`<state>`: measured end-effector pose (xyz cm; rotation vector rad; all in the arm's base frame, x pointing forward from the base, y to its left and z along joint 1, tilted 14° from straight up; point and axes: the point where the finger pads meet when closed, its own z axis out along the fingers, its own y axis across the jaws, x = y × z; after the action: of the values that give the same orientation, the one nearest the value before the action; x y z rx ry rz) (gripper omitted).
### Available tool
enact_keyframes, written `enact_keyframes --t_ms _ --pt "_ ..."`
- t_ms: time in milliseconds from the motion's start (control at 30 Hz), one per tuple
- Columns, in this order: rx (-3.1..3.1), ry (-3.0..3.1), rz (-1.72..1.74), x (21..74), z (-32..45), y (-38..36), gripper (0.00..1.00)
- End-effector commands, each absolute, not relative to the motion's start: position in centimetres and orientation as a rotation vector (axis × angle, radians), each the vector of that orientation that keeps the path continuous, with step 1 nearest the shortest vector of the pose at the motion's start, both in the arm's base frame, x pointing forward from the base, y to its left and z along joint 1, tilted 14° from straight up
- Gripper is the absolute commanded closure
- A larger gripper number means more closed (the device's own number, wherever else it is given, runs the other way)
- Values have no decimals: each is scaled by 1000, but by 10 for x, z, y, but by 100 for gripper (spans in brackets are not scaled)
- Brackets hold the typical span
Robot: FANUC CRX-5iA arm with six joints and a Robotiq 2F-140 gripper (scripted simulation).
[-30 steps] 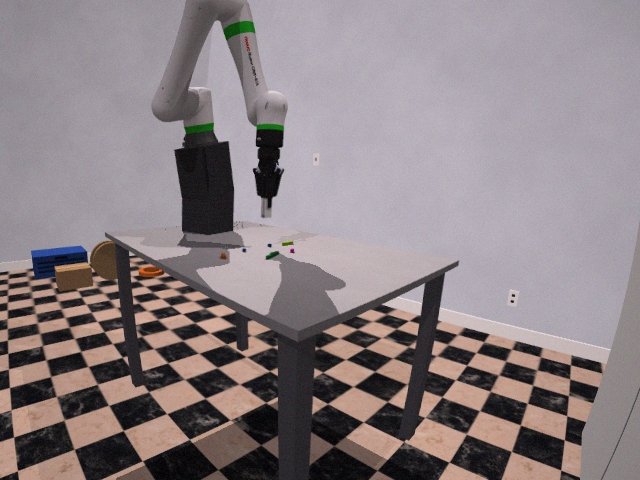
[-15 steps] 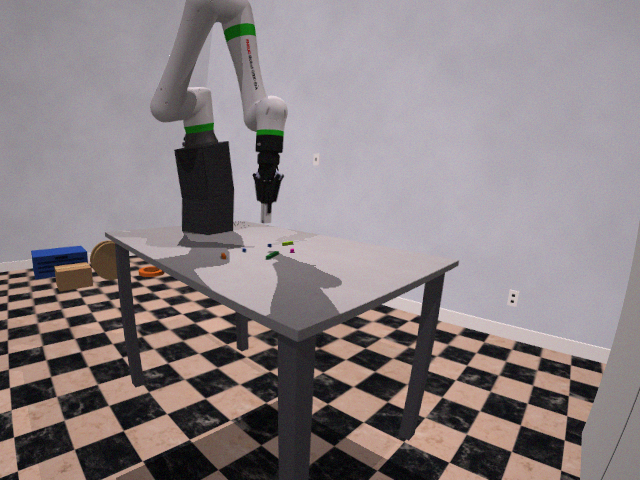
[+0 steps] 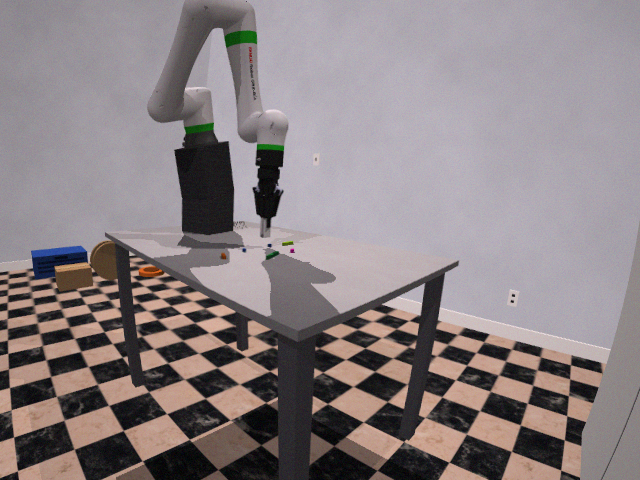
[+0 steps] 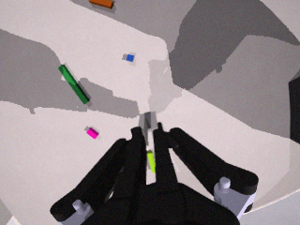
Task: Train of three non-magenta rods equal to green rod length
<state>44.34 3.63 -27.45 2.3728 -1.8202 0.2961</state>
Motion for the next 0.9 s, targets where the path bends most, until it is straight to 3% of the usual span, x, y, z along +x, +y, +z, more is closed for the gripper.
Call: enact_keyframes --t_ms 0,867 --pt "2391 -1830 340 446 -290 32 97" --pt "2391 -1830 340 447 -297 31 97"
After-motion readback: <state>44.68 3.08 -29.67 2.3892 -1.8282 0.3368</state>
